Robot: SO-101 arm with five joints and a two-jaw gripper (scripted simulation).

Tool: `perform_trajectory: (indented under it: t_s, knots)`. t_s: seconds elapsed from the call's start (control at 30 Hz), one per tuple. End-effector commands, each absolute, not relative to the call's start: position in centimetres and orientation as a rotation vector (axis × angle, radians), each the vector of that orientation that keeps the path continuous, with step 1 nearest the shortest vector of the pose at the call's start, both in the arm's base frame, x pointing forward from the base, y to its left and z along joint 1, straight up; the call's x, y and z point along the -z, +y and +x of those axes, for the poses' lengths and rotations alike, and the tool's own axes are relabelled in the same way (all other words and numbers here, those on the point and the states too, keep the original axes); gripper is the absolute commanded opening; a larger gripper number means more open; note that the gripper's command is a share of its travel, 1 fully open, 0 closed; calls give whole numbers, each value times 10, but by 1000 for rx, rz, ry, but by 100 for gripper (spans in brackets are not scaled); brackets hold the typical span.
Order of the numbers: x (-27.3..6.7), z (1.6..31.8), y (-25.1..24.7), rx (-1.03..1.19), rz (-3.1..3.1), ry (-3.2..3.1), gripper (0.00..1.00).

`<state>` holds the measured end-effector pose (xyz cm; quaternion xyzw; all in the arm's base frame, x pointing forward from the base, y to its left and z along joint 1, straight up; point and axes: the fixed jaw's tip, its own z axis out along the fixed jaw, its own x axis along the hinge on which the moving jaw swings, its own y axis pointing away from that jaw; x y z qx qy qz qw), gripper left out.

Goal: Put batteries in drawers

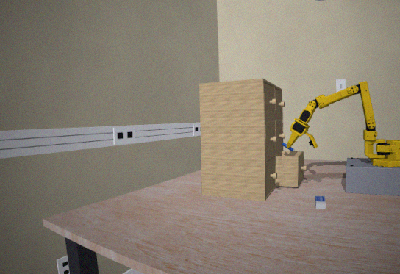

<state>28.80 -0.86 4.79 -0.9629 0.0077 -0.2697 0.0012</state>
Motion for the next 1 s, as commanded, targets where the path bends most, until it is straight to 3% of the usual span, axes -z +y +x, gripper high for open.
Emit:
perform_trajectory:
  t_s: [0.0, 0.97]
  knots:
    - [-41, 285, -8, 812, -3032, 11, 0]
    - [-22, 285, -8, 812, -3032, 14, 0]
